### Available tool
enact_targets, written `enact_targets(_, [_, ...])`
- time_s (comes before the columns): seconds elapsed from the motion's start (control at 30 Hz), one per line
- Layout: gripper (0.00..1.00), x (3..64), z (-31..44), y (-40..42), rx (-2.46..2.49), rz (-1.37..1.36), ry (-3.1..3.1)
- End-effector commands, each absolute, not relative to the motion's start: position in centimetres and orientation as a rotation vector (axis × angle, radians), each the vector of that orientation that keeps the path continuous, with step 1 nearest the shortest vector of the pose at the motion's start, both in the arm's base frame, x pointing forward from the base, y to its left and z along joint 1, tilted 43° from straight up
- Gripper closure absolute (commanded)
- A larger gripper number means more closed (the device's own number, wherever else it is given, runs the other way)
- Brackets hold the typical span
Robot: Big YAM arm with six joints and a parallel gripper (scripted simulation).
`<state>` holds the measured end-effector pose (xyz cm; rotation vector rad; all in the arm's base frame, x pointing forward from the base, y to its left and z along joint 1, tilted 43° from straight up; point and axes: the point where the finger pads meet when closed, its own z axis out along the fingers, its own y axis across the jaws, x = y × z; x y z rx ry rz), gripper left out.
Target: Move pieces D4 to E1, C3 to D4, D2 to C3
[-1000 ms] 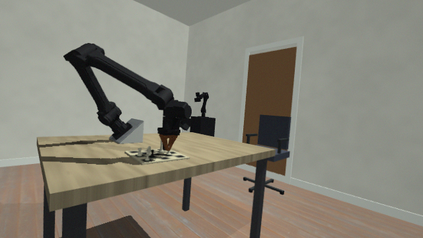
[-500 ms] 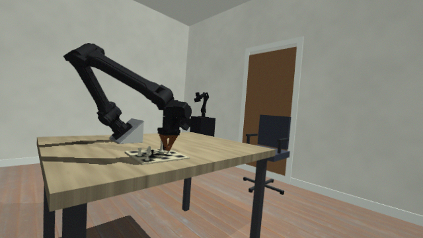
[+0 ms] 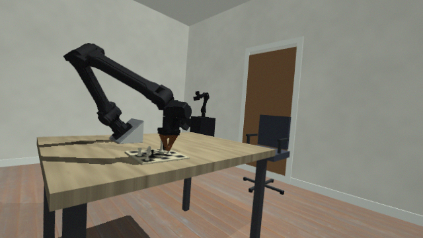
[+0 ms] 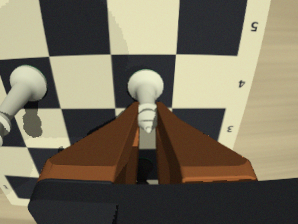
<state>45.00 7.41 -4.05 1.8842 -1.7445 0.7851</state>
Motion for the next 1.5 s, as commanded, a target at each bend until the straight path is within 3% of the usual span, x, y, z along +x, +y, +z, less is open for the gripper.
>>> enact_targets(0.0, [1.00, 45.2, -4.9, 6.5, 1.870, 0.771, -1.739])
enact_targets(0.03, [0.94, 45.2, -4.9, 6.5, 1.870, 0.771, -1.739])
enact_targets(0.1, [0.94, 45.2, -4.9, 6.5, 1.870, 0.771, -1.739])
enact_targets(0.13, [0.87, 45.2, -4.9, 6.5, 1.870, 0.771, -1.739])
enact_targets(0.2, [0.87, 45.2, -4.9, 6.5, 1.870, 0.771, -1.739])
enact_targets(0.23, [0.79, 45.2, -4.9, 6.5, 1.870, 0.771, -1.739])
enact_targets(0.3, [0.79, 45.2, -4.9, 6.5, 1.870, 0.771, -1.739])
enact_targets(0.33, [0.72, 45.2, -4.9, 6.5, 1.870, 0.771, -1.739])
enact_targets(0.4, [0.72, 45.2, -4.9, 6.5, 1.870, 0.771, -1.739])
enact_targets(0.43, [0.65, 45.2, -4.9, 6.5, 1.870, 0.771, -1.739])
enact_targets(1.1, [0.65, 46.1, -3.3, 9.6, 1.900, 0.801, -1.748])
enact_targets(1.47, [0.65, 45.8, 2.5, 13.7, 1.911, 0.820, -1.784])
